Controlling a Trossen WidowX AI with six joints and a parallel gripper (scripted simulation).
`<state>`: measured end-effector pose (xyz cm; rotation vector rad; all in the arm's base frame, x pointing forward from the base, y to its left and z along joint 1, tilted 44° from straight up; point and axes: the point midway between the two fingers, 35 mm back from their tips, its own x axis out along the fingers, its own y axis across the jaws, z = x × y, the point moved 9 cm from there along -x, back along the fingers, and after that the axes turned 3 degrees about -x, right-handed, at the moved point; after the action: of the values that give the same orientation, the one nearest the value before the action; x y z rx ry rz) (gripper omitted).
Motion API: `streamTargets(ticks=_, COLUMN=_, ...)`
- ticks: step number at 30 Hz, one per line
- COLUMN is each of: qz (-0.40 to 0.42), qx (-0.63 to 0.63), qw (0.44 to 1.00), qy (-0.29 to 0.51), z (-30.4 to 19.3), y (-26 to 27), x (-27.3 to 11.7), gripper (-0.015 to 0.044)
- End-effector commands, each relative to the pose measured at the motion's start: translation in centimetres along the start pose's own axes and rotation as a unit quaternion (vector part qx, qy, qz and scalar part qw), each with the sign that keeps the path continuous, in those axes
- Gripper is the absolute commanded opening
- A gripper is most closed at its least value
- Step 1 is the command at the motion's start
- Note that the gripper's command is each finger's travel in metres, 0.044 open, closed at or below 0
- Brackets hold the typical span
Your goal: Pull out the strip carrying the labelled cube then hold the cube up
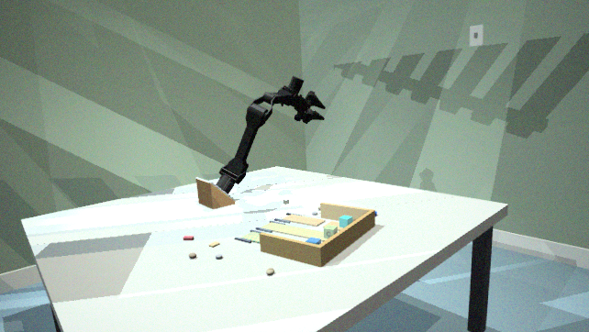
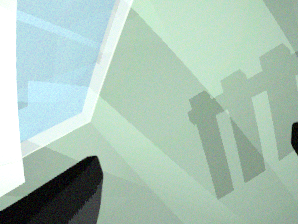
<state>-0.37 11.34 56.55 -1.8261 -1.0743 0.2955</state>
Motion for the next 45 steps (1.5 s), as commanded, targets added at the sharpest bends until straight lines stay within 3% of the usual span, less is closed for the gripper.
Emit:
streamTargets(ticks=1, qz=0.0, qx=0.001, qw=1.0, qy=0.001, z=0.1, y=0.0, x=0.1, gripper=0.04)
streamTargets(ticks=14, qz=0.053, qx=0.062, qw=0.993, qy=0.08, z=3.9, y=6.6, x=8.4, gripper=0.04)
streamTargets(ticks=29, qz=0.17, qx=0.194, qw=0.958, qy=0.128, z=0.5, y=20.4, x=13.9, gripper=0.04)
streamTargets(ticks=37, qz=0.239, qx=0.368, qw=0.877, qy=0.196, z=-4.5, y=30.7, x=12.9, gripper=0.04)
streamTargets(ticks=45, qz=0.261, qx=0.566, qw=0.724, qy=0.295, z=-9.7, y=40.1, x=6.7, gripper=0.04)
